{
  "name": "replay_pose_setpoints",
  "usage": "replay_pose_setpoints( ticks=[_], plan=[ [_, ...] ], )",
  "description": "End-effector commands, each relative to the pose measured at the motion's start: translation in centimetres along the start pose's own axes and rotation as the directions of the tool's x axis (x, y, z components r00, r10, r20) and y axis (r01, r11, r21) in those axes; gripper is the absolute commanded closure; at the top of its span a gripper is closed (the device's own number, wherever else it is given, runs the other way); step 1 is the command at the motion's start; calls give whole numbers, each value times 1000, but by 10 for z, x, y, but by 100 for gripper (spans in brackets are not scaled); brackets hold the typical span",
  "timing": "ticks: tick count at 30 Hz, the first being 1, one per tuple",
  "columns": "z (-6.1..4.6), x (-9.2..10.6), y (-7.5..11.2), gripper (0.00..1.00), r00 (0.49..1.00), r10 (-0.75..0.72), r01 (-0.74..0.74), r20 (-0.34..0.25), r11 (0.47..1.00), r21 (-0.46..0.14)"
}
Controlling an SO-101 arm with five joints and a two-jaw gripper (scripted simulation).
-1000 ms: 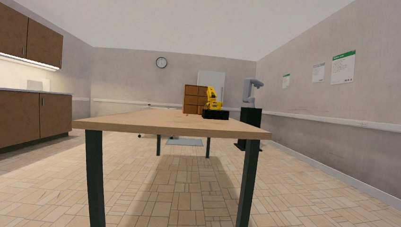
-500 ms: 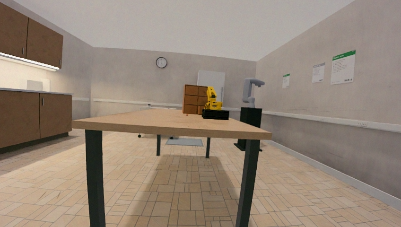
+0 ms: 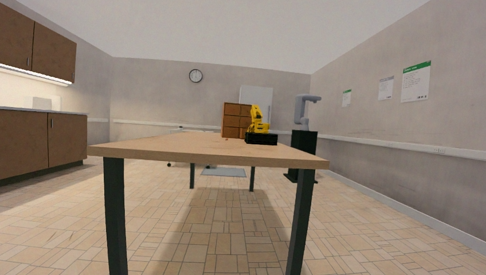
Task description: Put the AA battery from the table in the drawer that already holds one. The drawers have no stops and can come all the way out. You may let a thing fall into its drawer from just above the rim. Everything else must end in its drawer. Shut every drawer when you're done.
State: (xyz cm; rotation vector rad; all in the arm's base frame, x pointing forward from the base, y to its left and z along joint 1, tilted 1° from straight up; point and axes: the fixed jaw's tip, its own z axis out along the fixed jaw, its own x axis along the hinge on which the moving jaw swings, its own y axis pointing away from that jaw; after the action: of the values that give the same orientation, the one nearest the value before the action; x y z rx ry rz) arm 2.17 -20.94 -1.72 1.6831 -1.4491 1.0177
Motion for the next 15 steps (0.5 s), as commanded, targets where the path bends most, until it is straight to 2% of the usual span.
replay_pose_setpoints(
  ticks=[1, 15],
  plan=[
    [-3, 0, -3, 79, 1000, 12, -12, 3, 1000, 12],
    [-3, 8, -5, 79, 999, 31, -30, -28, 999, 21]
  ],
)
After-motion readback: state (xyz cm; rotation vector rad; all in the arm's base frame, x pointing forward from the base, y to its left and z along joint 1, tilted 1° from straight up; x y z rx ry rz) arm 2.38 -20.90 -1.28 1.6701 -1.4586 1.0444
